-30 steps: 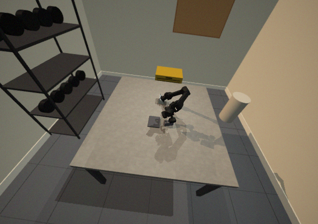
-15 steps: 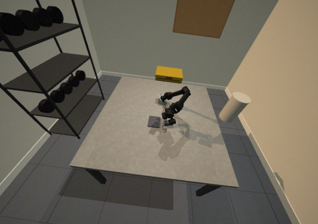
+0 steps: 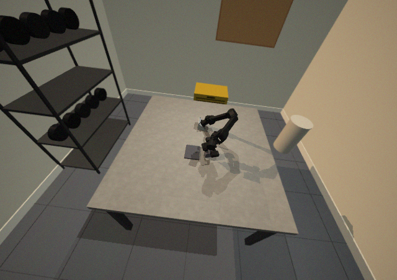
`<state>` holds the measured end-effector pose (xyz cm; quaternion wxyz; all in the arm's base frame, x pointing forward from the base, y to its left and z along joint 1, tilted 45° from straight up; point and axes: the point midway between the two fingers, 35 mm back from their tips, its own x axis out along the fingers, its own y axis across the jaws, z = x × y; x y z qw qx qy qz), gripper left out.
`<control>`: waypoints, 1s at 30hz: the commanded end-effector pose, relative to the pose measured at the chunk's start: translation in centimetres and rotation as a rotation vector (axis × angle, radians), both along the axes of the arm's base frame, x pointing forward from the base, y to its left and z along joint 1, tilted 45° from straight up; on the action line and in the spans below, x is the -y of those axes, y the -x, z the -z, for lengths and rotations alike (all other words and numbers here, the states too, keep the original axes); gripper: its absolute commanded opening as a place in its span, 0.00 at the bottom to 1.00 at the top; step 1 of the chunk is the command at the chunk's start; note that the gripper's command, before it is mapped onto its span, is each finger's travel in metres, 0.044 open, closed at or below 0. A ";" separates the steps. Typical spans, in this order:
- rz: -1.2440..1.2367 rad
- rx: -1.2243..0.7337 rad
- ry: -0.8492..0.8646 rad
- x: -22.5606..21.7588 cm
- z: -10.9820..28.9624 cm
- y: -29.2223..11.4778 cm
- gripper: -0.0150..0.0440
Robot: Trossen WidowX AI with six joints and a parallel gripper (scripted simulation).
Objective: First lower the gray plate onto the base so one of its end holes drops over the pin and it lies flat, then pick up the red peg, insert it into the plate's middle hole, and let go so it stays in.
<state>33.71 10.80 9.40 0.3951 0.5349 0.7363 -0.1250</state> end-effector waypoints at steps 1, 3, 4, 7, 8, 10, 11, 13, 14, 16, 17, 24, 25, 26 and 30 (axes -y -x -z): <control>0.003 -0.005 -0.005 -0.5 0.4 0.2 1.00; 0.003 -0.005 -0.005 -0.8 0.6 0.2 1.00; 0.003 -0.005 -0.005 -0.9 0.7 0.2 1.00; 0.003 -0.005 -0.006 -1.2 1.1 0.3 1.00; 0.003 -0.005 -0.006 -1.3 1.2 0.4 1.00; 0.003 -0.005 -0.007 -1.5 1.4 0.4 1.00; 0.003 -0.005 -0.007 -1.7 1.5 0.5 1.00; 0.003 -0.005 -0.007 -1.9 1.7 0.5 1.00; 0.003 -0.005 -0.007 -2.0 1.8 0.6 1.00; 0.003 -0.005 -0.008 -2.0 1.9 0.6 1.00; 0.003 -0.005 -0.008 -2.0 1.9 0.6 0.96; 0.003 -0.005 -0.008 -2.0 1.9 0.6 0.64; 0.003 -0.005 -0.008 -2.0 1.9 0.6 0.60; 0.003 -0.005 -0.008 -2.0 1.9 0.6 0.56; 0.003 -0.005 -0.008 -2.0 1.9 0.6 0.48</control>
